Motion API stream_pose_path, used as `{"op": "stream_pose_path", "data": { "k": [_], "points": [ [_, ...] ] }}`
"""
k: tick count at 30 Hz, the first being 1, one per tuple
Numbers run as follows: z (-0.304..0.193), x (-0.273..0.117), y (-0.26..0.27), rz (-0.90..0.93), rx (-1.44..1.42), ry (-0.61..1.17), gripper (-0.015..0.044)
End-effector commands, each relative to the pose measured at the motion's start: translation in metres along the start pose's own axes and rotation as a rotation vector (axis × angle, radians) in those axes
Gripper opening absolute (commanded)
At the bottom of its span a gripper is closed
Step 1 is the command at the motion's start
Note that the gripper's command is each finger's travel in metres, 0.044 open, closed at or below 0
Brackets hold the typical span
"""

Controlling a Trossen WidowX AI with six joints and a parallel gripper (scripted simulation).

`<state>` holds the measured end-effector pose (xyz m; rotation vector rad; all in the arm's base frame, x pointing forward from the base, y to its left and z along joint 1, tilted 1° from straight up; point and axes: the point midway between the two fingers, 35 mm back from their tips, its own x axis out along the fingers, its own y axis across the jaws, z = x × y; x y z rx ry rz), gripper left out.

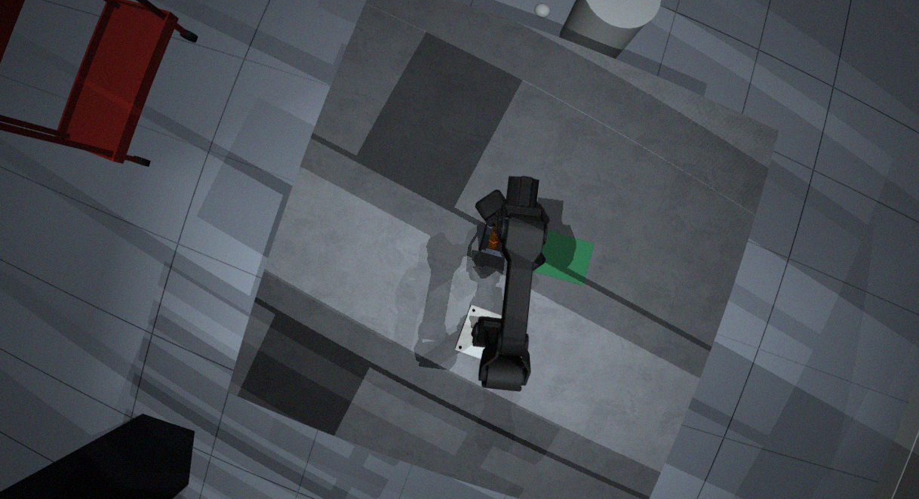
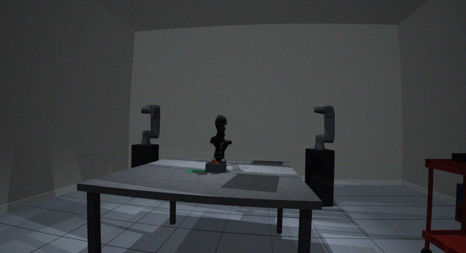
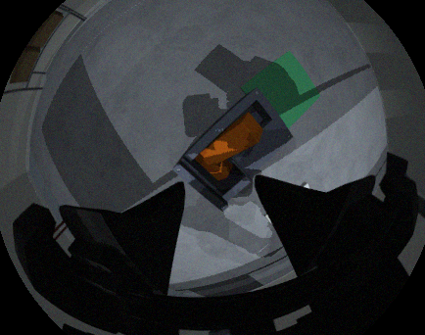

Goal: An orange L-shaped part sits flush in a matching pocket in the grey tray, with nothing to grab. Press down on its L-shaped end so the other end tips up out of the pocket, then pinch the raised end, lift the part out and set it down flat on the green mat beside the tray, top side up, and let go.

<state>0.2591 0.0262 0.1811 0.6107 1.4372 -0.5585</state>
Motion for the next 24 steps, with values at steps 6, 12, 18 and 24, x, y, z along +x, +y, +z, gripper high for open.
{"op": "stream_pose_path", "data": {
  "k": [6, 12, 18, 24],
  "points": [
    [0.029, -0.001, -0.032, -0.012, 0.871, 0.000, 0.0280],
    [0.029, 0.002, -0.032, -0.012, 0.871, 0.000, 0.0280],
    [0.029, 0.026, -0.032, -0.012, 0.871, 0.000, 0.0280],
    [0.029, 0.032, -0.032, -0.012, 0.871, 0.000, 0.0280]
  ]
}}
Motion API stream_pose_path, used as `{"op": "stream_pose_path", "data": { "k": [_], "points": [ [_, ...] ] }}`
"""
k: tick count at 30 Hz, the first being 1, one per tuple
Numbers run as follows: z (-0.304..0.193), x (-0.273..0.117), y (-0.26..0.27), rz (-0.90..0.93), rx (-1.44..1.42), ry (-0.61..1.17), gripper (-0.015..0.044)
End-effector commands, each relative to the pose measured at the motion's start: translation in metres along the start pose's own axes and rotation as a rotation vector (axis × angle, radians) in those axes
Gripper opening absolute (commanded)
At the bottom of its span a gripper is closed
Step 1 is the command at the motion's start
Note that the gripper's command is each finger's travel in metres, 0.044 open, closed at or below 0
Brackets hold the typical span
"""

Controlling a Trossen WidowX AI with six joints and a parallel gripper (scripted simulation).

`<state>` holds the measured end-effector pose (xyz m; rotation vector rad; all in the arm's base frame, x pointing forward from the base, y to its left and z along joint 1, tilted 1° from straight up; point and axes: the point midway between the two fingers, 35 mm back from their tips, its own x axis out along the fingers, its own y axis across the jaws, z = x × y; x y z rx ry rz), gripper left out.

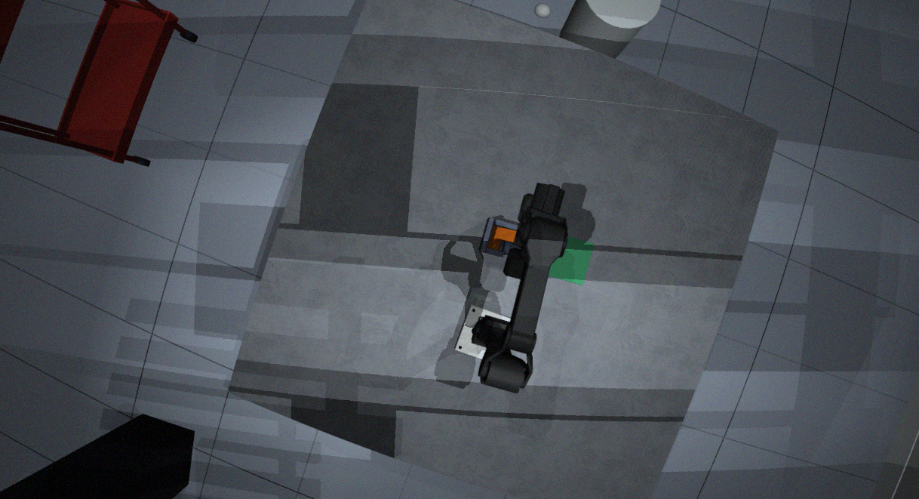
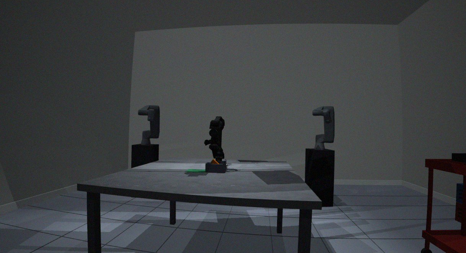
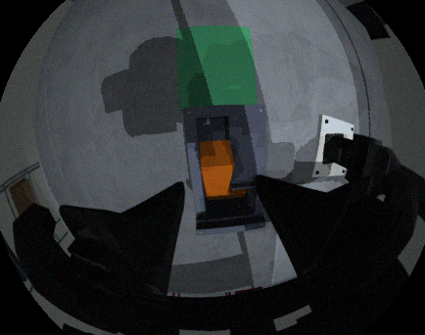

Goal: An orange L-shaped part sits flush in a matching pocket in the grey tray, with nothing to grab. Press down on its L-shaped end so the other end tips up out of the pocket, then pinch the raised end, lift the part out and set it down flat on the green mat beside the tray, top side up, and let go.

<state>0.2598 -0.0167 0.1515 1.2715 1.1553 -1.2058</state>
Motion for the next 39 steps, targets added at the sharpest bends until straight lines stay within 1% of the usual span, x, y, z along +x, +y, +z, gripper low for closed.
{"op": "stream_pose_path", "data": {
  "k": [1, 30, 35, 39],
  "points": [
    [0.000, 0.004, 0.000, 0.001, 0.005, 0.002, 0.0280],
    [0.000, 0.049, 0.000, 0.001, 0.005, 0.002, 0.0280],
    [0.000, 0.045, 0.001, 0.004, 0.001, 0.000, 0.0149],
    [0.000, 0.045, 0.001, 0.004, 0.001, 0.000, 0.0122]
  ]
}}
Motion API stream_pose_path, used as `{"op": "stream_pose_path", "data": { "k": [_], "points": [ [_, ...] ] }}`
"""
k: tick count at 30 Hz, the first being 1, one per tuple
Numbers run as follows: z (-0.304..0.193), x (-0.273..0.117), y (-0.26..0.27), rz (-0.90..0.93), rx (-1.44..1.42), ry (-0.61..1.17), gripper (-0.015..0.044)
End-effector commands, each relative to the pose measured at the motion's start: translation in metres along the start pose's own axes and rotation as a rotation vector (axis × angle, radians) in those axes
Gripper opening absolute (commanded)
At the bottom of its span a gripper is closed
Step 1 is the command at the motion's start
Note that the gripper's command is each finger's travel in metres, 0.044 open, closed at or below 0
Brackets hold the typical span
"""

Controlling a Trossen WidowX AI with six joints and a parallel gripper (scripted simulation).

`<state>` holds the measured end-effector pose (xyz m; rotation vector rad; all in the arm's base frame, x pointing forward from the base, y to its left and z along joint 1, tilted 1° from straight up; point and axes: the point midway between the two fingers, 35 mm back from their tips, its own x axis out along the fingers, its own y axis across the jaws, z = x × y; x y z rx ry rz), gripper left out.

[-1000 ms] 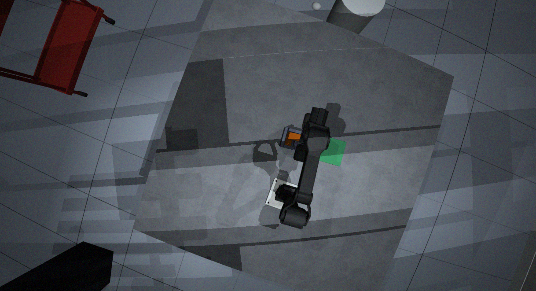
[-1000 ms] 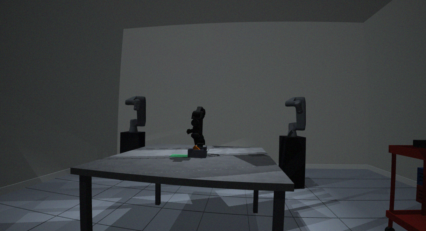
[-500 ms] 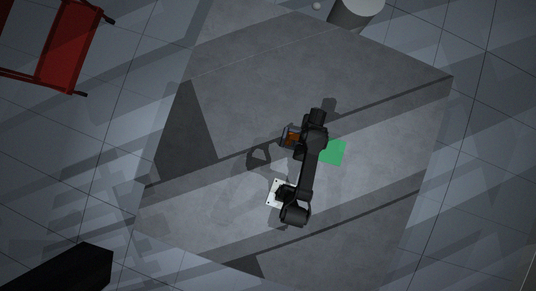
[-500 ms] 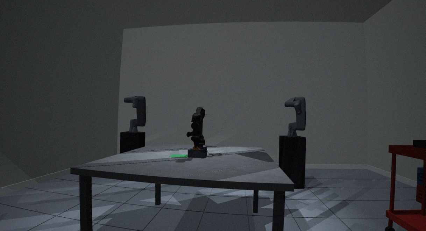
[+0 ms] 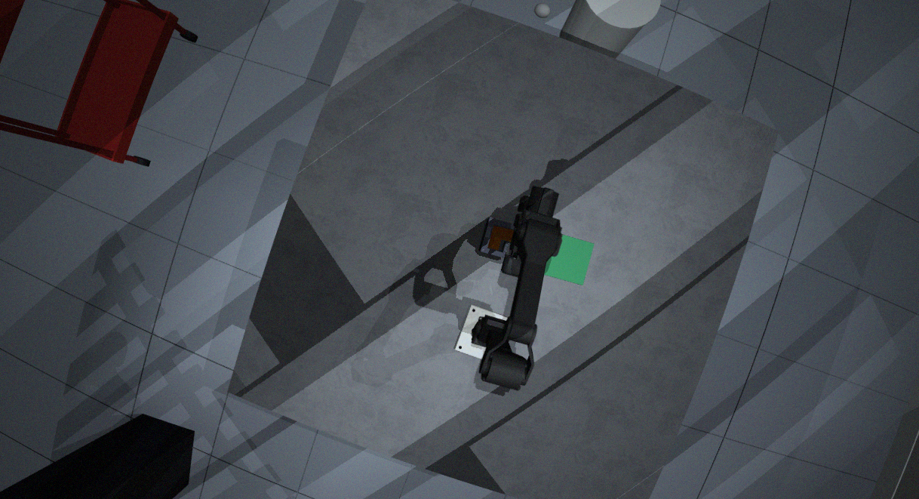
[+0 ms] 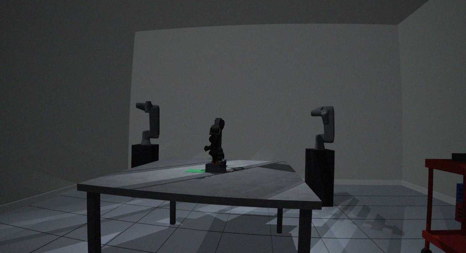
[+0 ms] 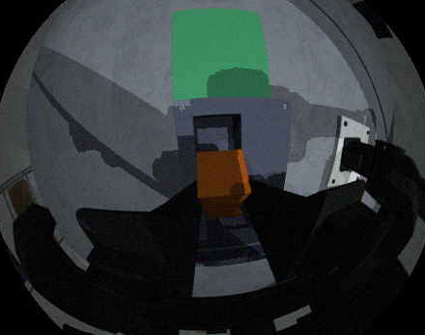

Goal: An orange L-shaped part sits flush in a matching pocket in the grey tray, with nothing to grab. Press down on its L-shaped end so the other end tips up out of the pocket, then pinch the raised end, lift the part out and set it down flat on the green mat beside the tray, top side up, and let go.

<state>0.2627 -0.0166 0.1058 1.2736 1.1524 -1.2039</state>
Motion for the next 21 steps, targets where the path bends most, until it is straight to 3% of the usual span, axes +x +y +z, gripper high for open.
{"op": "stream_pose_path", "data": {
  "k": [1, 6, 9, 21],
  "points": [
    [0.0000, -0.0004, 0.0000, 0.001, 0.000, 0.000, 0.0115],
    [0.0000, -0.0004, 0.0000, 0.001, 0.000, 0.000, 0.0082],
    [0.0000, -0.0004, 0.0000, 0.001, 0.000, 0.000, 0.0003],
    [-0.0001, -0.0086, 0.0000, 0.000, 0.002, 0.001, 0.0000]
  ]
}}
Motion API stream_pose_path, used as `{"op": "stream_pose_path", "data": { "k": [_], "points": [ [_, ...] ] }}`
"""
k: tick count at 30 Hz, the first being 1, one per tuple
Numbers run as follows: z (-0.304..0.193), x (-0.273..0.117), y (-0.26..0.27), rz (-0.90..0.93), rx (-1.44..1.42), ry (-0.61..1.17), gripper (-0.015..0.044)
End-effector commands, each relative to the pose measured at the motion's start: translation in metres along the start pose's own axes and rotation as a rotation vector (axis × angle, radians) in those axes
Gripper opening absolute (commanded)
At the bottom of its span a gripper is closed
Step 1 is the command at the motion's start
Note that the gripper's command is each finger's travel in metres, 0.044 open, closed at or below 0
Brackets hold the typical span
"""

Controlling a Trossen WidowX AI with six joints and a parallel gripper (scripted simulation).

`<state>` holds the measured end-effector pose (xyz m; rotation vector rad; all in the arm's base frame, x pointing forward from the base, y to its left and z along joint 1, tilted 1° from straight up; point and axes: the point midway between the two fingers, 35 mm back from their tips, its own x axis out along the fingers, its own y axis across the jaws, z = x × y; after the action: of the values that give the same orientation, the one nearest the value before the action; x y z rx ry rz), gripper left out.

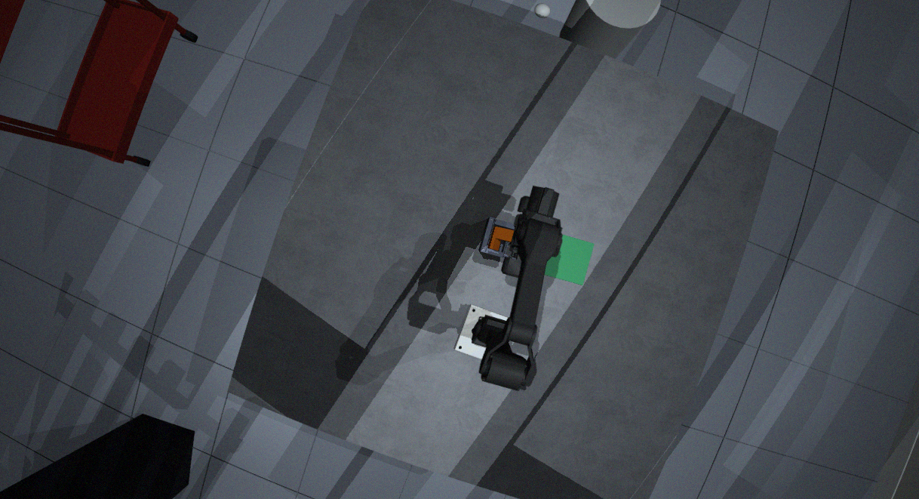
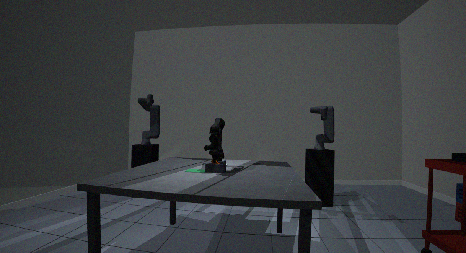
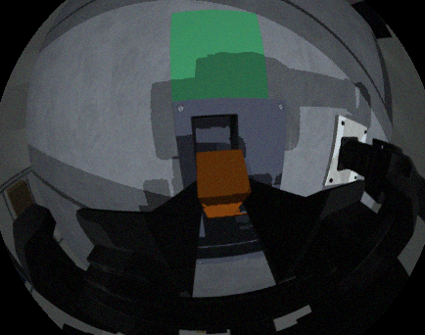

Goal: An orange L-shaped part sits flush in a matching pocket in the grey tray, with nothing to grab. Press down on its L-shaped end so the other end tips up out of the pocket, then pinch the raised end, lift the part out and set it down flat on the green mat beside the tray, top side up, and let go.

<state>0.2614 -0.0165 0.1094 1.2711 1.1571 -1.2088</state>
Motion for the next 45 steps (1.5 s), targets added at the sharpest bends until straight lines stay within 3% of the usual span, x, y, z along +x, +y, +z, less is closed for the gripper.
{"op": "stream_pose_path", "data": {
  "k": [1, 45],
  "points": [
    [0.000, -0.007, 0.001, 0.006, 0.002, 0.001, 0.0000],
    [0.000, -0.076, 0.001, 0.004, 0.004, 0.002, 0.0000]
  ]
}}
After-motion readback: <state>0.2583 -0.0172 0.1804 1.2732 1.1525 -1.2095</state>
